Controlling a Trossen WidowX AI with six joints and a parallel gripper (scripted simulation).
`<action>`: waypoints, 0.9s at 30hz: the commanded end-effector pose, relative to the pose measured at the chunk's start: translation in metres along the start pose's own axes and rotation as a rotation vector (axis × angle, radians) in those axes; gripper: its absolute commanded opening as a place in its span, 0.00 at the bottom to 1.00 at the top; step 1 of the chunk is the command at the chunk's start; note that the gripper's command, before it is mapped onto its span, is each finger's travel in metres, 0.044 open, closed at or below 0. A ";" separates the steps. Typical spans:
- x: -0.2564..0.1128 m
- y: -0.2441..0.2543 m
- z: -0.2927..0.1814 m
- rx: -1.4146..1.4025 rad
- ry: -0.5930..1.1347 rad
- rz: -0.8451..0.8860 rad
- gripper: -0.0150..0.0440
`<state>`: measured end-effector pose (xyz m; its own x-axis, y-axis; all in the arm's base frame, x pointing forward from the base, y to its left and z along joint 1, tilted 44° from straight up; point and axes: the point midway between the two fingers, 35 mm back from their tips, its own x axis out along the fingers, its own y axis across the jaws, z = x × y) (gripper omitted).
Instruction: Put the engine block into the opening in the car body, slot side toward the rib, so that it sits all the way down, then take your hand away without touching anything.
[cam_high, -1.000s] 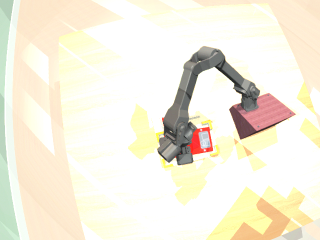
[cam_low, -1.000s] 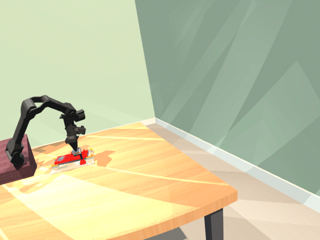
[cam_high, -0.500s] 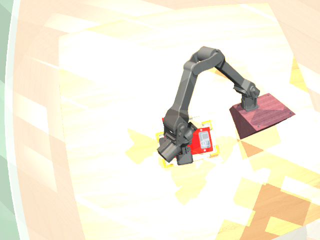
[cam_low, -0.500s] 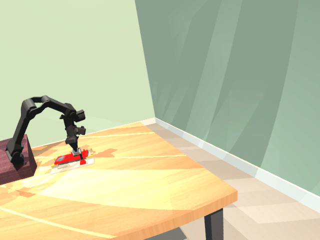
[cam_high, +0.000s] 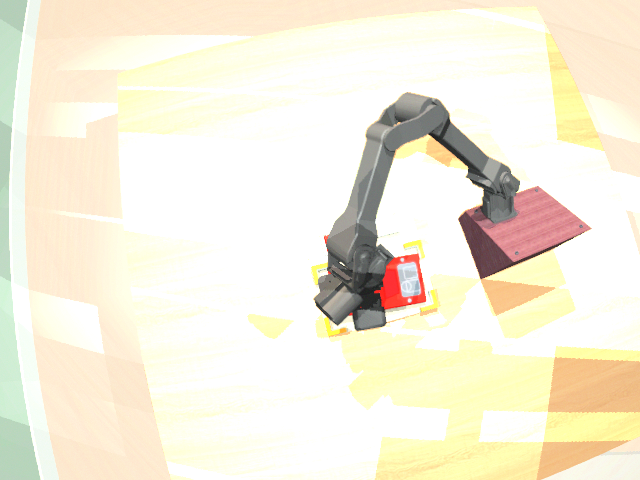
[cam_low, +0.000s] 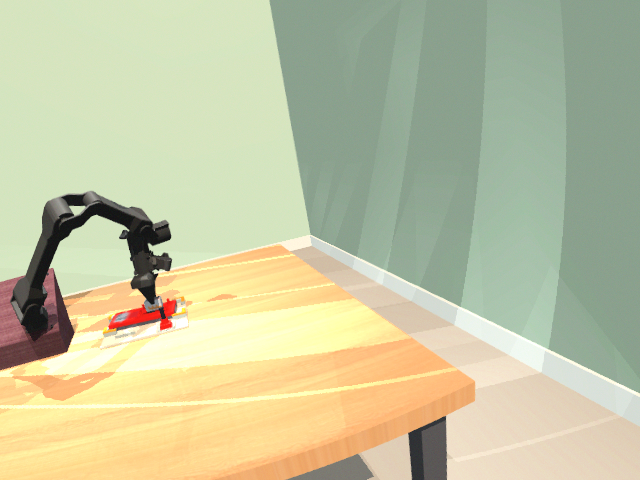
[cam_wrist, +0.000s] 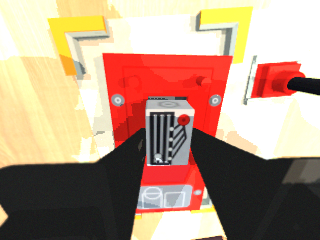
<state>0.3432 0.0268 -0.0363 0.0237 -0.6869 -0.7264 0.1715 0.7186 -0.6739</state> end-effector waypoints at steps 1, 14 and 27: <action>0.001 0.000 0.000 -0.004 -0.002 -0.004 0.52; 0.003 0.000 0.000 -0.005 -0.002 -0.004 0.52; 0.005 0.000 0.000 -0.004 -0.002 -0.004 0.52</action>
<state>0.3433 0.0241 -0.0394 0.0234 -0.6865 -0.7268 0.1715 0.7190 -0.6736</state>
